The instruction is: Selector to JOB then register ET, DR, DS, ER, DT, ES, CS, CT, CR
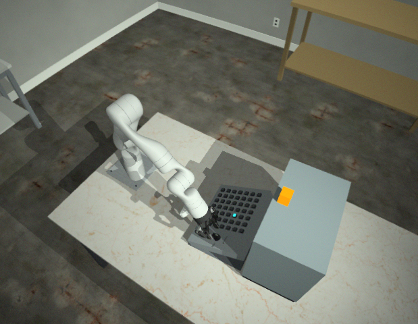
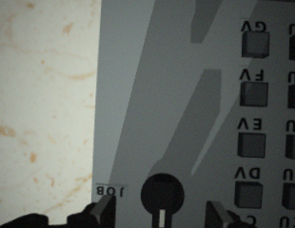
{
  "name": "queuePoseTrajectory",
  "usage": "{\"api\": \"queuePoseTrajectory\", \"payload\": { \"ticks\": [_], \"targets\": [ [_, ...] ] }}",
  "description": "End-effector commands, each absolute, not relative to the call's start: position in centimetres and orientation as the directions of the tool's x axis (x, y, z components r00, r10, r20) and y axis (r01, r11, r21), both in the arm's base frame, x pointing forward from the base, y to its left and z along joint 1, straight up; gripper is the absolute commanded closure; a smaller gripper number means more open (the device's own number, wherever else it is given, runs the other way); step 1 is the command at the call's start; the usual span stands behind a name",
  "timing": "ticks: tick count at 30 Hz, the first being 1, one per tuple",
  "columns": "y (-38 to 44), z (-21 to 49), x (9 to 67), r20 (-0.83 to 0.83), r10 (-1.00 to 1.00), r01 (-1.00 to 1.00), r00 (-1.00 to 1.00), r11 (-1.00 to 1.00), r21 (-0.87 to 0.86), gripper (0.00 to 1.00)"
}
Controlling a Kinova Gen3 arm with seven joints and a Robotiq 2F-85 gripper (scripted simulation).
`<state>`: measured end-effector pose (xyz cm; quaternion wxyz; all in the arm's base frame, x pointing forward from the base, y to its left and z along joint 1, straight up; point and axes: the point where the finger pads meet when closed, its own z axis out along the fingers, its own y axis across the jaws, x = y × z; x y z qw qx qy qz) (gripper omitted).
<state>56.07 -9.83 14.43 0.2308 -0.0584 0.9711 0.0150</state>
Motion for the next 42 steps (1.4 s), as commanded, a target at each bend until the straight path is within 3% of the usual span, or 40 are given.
{"api": "queuePoseTrajectory", "payload": {
  "ticks": [1, 42],
  "targets": [
    [-9.77, 14.13, 56.42, -0.452, -0.104, -0.118, -0.886, 0.993, 0.003, 0.40],
    [-9.73, 13.82, 56.44, -0.450, -0.104, -0.118, -0.887, 0.993, 0.004, 0.40]
  ]
}}
